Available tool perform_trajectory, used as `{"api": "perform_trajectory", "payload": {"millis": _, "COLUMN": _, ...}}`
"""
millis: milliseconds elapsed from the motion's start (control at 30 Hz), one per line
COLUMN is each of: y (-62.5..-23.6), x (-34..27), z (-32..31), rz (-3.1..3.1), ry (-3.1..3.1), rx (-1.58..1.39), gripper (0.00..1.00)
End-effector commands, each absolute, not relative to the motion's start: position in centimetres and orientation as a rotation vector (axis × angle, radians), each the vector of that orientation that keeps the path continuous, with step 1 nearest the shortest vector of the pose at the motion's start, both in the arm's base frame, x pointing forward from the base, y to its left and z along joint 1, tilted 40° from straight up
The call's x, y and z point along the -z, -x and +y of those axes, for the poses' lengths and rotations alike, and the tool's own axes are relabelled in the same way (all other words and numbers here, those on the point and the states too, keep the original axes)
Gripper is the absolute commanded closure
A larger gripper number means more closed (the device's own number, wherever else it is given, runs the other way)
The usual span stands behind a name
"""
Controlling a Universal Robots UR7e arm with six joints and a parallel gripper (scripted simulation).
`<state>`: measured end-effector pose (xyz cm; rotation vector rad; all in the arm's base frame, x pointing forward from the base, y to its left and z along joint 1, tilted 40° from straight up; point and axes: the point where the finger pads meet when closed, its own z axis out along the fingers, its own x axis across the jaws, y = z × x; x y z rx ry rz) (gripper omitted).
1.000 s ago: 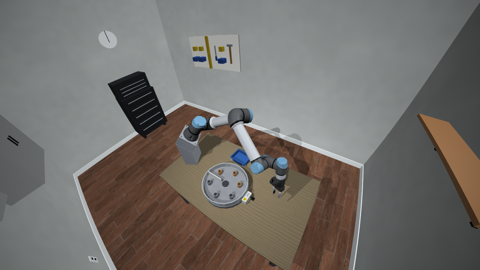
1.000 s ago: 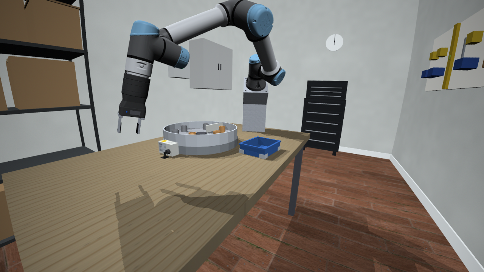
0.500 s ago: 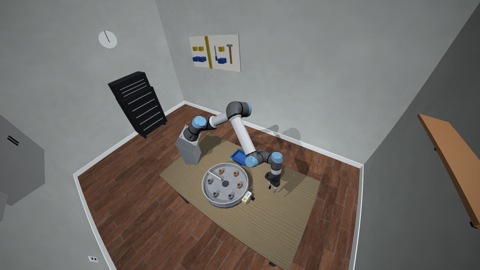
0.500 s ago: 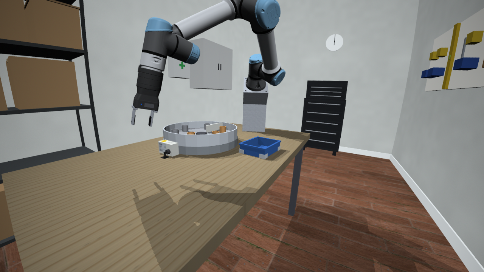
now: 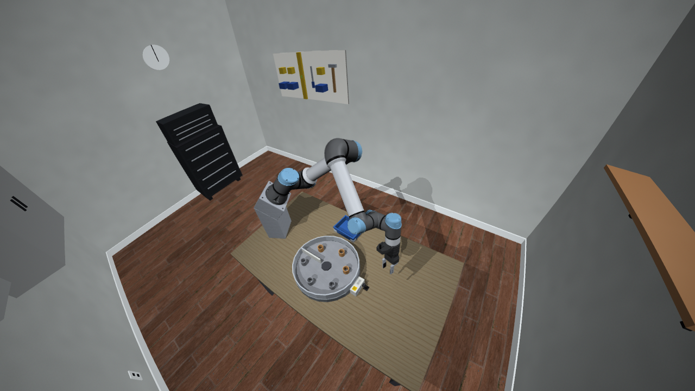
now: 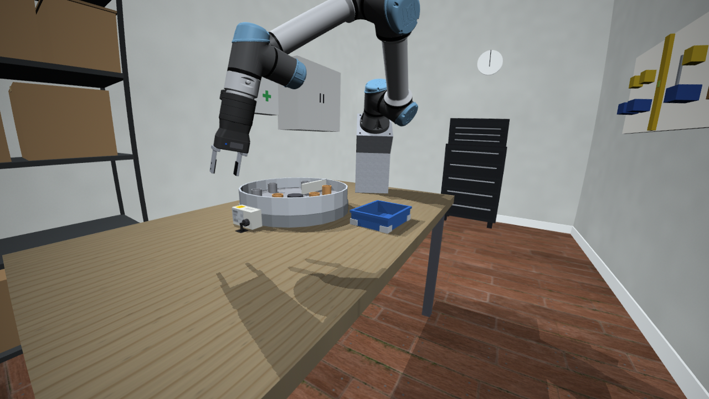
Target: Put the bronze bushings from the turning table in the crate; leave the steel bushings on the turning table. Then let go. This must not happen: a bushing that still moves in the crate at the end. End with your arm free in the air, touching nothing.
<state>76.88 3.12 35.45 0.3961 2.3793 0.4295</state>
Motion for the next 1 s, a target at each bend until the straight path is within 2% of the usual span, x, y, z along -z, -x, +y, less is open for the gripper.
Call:
{"api": "perform_trajectory", "payload": {"millis": 0, "y": -75.8, "x": -35.6, "z": 3.0, "rz": 2.372, "ry": -0.395, "rx": -0.430, "gripper": 0.00}}
{"api": "perform_trajectory", "payload": {"millis": 267, "y": -75.8, "x": -35.6, "z": 3.0, "rz": 2.372, "ry": -0.395, "rx": -0.430, "gripper": 0.00}}
{"api": "perform_trajectory", "payload": {"millis": 433, "y": -70.4, "x": -34.9, "z": 3.1, "rz": 2.372, "ry": -0.394, "rx": -0.430, "gripper": 0.00}}
{"api": "perform_trajectory", "payload": {"millis": 833, "y": -70.4, "x": -34.9, "z": 3.1, "rz": 2.372, "ry": -0.394, "rx": -0.430, "gripper": 0.00}}
{"api": "perform_trajectory", "payload": {"millis": 967, "y": -66.2, "x": -34.3, "z": 3.2, "rz": 2.371, "ry": -0.394, "rx": -0.429, "gripper": 0.00}}
